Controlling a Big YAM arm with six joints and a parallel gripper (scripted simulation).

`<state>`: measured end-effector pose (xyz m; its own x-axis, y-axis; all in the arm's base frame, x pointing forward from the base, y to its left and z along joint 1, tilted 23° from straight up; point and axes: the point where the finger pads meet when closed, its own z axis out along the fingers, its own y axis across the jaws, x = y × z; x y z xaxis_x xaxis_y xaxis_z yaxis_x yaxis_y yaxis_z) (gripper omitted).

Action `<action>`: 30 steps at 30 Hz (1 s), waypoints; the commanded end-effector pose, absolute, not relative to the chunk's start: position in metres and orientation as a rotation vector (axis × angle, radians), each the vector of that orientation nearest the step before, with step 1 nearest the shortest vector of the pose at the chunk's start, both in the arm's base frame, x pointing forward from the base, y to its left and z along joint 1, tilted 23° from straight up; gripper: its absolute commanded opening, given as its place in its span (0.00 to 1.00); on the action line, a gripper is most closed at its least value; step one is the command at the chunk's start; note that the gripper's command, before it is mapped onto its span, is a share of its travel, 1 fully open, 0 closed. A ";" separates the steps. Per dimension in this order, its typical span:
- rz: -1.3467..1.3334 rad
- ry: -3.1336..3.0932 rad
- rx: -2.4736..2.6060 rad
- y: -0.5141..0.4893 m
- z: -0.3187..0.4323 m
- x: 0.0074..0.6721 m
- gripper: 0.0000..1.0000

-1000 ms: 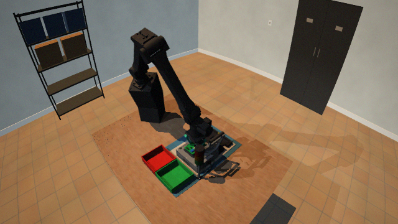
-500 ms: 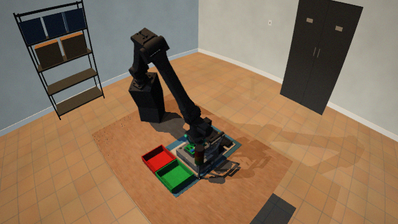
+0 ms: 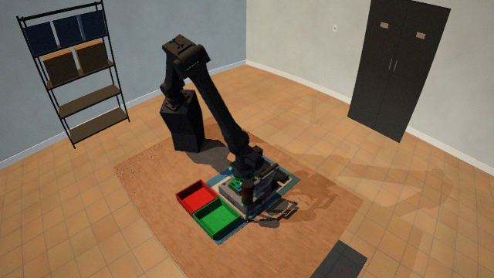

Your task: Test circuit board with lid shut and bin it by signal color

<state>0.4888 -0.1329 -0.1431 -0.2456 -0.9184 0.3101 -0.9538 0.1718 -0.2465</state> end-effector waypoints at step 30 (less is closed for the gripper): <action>0.606 -2.342 1.867 -0.140 -0.145 0.489 0.72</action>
<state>0.4886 -0.1331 -0.1443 -0.2452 -0.9185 0.3101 -0.9540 0.1716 -0.2460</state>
